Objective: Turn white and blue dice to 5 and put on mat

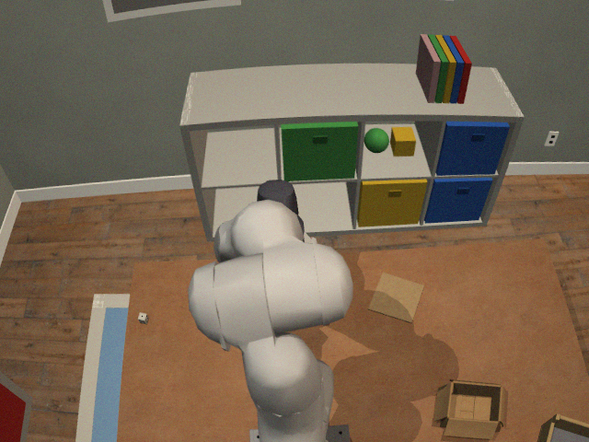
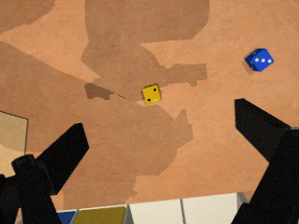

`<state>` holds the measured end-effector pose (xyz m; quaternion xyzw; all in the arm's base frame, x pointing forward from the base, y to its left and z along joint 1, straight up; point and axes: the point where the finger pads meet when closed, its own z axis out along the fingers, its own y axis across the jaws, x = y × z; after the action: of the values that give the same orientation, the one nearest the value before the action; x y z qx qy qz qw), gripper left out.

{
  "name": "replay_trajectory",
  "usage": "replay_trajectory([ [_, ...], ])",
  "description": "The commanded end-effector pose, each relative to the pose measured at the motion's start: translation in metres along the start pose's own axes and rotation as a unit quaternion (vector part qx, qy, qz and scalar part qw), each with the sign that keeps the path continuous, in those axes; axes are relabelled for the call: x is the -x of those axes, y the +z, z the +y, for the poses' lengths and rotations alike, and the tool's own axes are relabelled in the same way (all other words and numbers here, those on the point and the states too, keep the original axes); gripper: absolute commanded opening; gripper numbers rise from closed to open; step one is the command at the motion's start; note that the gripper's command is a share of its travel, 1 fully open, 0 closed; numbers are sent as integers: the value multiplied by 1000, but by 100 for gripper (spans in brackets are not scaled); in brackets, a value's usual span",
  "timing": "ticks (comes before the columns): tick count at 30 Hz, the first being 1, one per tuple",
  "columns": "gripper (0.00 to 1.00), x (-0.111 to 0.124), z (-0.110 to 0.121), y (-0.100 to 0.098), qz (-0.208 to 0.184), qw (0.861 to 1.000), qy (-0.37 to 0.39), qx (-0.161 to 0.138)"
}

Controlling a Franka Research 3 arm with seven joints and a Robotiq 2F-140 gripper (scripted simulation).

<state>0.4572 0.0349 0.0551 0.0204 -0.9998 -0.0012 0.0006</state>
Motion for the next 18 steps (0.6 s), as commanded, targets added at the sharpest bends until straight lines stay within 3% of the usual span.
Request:
replay_trajectory([
  [1, 100, 1, 0, 1, -2, 1000, 2, 0],
  [7, 100, 1, -1, 13, -2, 1000, 2, 0],
  [18, 100, 2, -1, 81, -2, 1000, 2, 0],
])
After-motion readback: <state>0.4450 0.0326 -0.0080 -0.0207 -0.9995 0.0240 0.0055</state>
